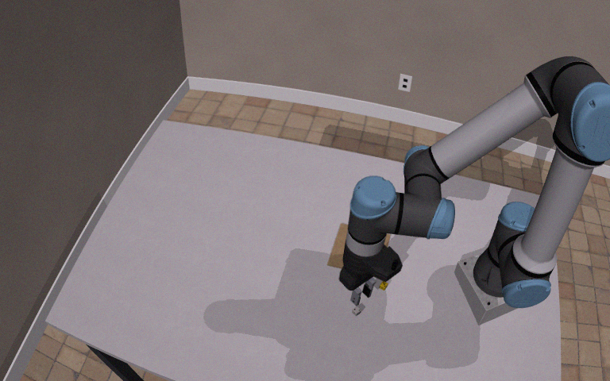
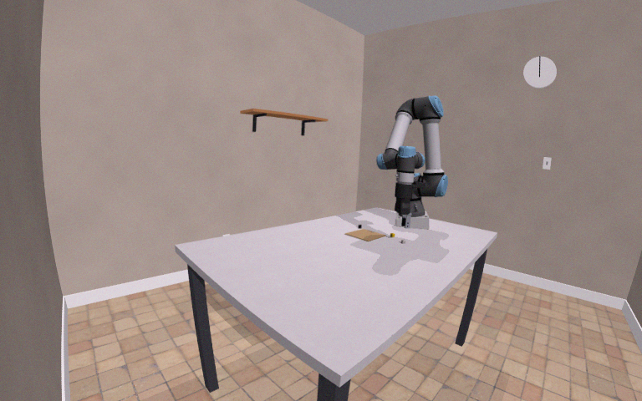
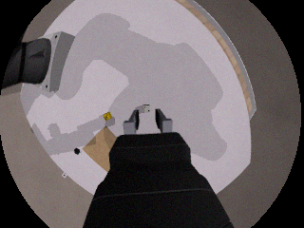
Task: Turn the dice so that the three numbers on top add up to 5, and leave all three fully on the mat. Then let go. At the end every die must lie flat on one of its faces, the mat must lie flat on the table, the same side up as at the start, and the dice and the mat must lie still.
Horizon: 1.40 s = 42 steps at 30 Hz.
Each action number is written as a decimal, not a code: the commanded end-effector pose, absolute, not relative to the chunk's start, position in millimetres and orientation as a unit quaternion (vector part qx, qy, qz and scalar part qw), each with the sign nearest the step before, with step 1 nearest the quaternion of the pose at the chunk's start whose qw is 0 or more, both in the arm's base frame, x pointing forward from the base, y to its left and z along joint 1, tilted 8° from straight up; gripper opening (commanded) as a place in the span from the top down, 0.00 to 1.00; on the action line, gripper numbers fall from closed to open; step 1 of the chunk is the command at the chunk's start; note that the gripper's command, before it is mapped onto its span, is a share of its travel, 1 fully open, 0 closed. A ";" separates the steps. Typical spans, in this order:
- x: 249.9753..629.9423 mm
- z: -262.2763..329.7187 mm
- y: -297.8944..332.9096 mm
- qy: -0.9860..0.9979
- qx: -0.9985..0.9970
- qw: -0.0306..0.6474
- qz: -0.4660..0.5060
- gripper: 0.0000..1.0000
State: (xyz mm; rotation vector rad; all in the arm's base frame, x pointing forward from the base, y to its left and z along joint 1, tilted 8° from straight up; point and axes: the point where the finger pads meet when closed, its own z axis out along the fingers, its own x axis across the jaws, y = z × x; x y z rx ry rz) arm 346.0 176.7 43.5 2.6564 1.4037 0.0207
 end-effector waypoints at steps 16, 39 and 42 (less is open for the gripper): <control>347.0 35.9 175.9 0.466 0.882 0.069 0.008 0.36; 349.3 7.5 172.7 0.466 0.882 0.069 0.008 0.36; 349.6 3.5 172.3 0.466 0.882 0.069 0.008 0.36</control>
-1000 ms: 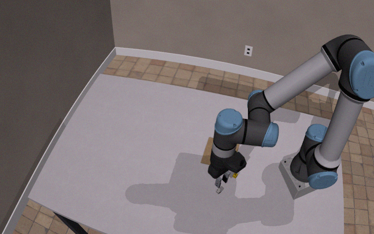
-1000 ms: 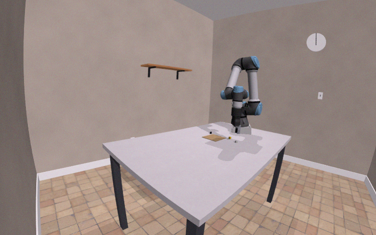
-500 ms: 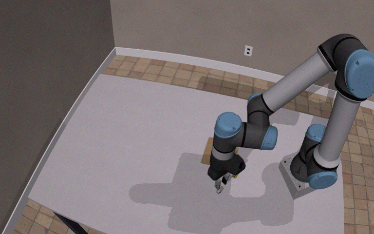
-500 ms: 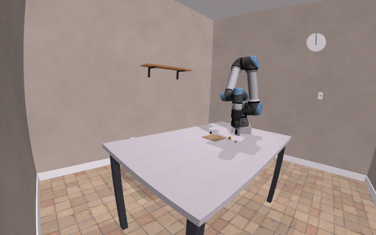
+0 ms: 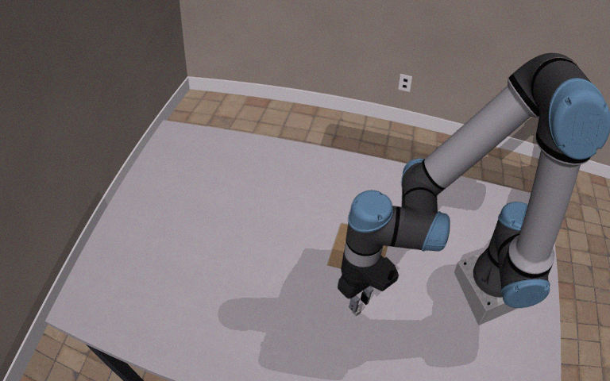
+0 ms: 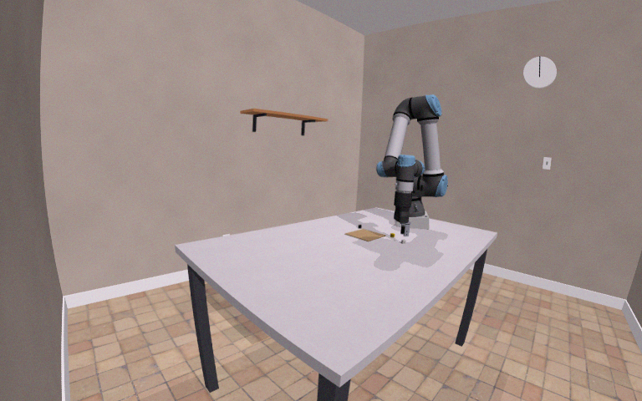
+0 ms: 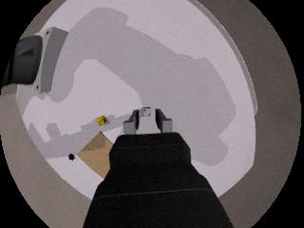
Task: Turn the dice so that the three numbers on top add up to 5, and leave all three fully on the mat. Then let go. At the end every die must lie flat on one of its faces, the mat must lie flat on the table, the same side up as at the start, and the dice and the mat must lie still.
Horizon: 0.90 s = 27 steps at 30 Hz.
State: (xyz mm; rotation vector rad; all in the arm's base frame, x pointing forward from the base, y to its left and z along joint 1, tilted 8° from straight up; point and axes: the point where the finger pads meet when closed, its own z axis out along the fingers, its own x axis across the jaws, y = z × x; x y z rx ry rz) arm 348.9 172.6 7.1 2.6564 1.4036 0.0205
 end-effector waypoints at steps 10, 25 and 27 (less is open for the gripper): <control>350.4 -5.6 171.2 0.466 0.882 0.069 0.008 0.36; 350.5 -7.8 171.0 0.466 0.882 0.069 0.008 0.36; 350.5 -7.8 171.0 0.466 0.882 0.069 0.008 0.36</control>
